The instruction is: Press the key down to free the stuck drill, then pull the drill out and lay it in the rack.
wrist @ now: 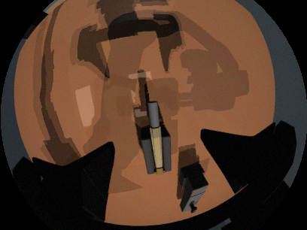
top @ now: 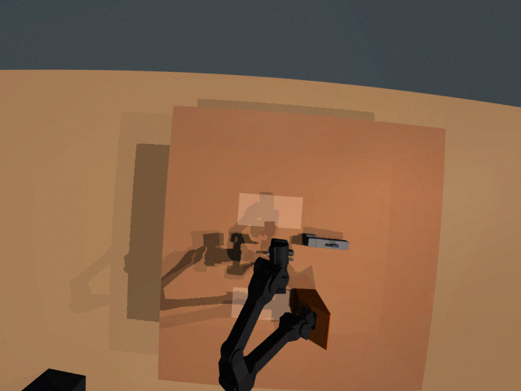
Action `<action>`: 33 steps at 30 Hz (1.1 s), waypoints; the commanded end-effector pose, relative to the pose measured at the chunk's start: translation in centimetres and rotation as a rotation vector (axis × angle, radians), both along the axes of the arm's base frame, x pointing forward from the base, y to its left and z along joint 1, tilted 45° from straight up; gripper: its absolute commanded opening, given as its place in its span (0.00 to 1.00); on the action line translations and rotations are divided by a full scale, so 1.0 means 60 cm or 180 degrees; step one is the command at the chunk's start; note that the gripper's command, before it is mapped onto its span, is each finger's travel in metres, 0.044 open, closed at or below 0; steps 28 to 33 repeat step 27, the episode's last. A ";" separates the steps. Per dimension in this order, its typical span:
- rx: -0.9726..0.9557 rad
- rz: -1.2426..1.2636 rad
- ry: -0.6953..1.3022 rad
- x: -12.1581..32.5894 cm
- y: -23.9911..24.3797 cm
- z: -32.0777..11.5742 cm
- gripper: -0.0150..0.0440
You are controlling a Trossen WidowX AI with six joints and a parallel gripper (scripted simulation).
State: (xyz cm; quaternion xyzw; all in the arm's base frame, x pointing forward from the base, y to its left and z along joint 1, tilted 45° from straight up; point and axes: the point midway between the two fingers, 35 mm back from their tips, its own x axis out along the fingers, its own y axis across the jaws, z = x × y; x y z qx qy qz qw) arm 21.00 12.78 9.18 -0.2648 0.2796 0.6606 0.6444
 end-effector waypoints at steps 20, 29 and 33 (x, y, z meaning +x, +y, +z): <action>-0.0052 -0.2591 0.0241 0.109 -0.379 0.025 1.00; -0.0094 -0.3473 0.0184 0.053 -0.543 0.035 1.00; -0.0094 -0.3473 0.0184 0.053 -0.543 0.035 1.00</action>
